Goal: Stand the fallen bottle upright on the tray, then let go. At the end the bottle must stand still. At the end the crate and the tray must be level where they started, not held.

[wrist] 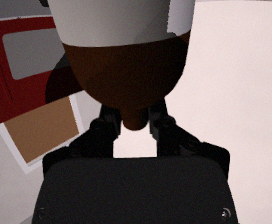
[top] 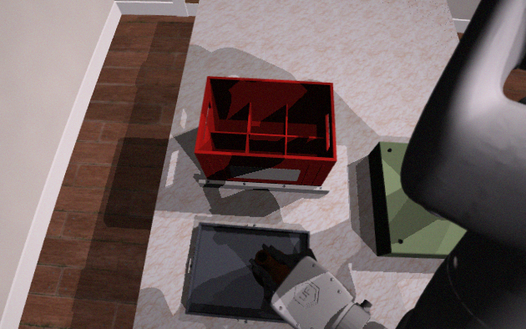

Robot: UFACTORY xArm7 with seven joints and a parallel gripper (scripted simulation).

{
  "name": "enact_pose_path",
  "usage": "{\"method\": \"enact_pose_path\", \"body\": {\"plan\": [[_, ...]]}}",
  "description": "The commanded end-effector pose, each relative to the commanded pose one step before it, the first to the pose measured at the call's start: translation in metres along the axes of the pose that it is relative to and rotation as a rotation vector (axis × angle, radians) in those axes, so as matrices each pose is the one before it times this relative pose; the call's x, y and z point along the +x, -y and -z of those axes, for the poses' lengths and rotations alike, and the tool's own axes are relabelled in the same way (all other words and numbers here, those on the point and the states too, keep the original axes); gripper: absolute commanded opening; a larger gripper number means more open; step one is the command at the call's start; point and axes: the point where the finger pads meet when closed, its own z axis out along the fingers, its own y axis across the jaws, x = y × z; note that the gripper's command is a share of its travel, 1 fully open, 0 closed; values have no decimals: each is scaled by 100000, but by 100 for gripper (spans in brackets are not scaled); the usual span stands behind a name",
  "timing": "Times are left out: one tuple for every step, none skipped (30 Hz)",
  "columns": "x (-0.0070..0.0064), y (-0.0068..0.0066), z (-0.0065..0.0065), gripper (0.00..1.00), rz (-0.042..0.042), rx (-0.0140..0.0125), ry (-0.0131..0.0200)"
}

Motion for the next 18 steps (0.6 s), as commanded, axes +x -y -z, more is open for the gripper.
{"method": "enact_pose_path", "body": {"plan": [[-106,-103,35,0,-281,-118,104],[0,0,0,0,0,0,0],[0,0,0,0,0,0,0],[0,0,0,0,0,0,0],[0,0,0,0,0,0,0],[0,0,0,100,0,0,0],[0,0,0,100,0,0,0],[0,0,0,100,0,0,0],[0,0,0,100,0,0,0],[0,0,0,100,0,0,0],[0,0,0,100,0,0,0],[0,0,0,100,0,0,0],[0,0,0,100,0,0,0],[0,0,0,100,0,0,0],[0,0,0,100,0,0,0],[0,0,0,100,0,0,0],[0,0,0,100,0,0,0],[0,0,0,100,0,0,0]]}}
